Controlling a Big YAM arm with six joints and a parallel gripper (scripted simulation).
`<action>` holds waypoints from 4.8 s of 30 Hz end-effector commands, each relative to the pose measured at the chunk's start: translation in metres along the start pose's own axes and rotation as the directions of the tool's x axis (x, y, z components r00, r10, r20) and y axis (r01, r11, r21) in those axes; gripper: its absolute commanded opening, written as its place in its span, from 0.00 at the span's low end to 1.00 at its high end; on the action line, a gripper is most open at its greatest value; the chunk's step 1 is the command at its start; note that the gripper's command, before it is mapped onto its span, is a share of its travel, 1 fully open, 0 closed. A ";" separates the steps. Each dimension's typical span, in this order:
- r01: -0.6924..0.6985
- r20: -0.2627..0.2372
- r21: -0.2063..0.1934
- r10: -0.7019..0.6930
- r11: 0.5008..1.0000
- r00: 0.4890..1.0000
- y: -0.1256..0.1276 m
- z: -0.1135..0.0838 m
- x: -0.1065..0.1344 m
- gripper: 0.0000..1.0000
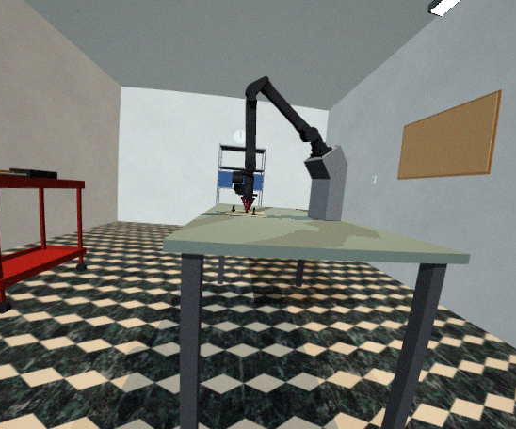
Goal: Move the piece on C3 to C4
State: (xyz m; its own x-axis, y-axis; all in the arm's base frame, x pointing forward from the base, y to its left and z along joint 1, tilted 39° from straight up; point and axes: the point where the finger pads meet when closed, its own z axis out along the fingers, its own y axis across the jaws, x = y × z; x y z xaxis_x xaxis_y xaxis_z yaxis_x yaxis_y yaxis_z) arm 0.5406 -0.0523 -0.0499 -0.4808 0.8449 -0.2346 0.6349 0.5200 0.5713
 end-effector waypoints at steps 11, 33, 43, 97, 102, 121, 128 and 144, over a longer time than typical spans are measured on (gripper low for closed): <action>0.003 0.033 -0.034 -0.002 0.999 0.999 0.014 -0.009 -0.011 0.00; 0.014 0.036 -0.030 -0.013 0.999 0.999 0.010 -0.009 -0.015 0.00; 0.010 0.036 -0.029 -0.009 1.000 0.999 0.008 -0.008 -0.017 0.00; 0.010 0.035 -0.026 -0.009 1.000 0.999 0.006 -0.007 -0.018 0.00; 0.009 0.034 -0.025 -0.008 1.000 0.999 0.005 -0.006 -0.017 0.00; 0.008 0.025 -0.020 -0.007 1.000 1.000 0.004 0.000 -0.012 0.00; 0.008 0.025 -0.020 -0.007 1.000 1.000 0.004 0.000 -0.012 0.00; 0.008 0.025 -0.020 -0.007 1.000 1.000 0.004 0.000 -0.012 0.00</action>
State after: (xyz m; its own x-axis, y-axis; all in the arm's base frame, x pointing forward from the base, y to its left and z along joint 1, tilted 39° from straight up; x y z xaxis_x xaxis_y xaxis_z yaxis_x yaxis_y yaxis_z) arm 0.5426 -0.0542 -0.0517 -0.4841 0.8417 -0.2391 0.6314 0.5252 0.5706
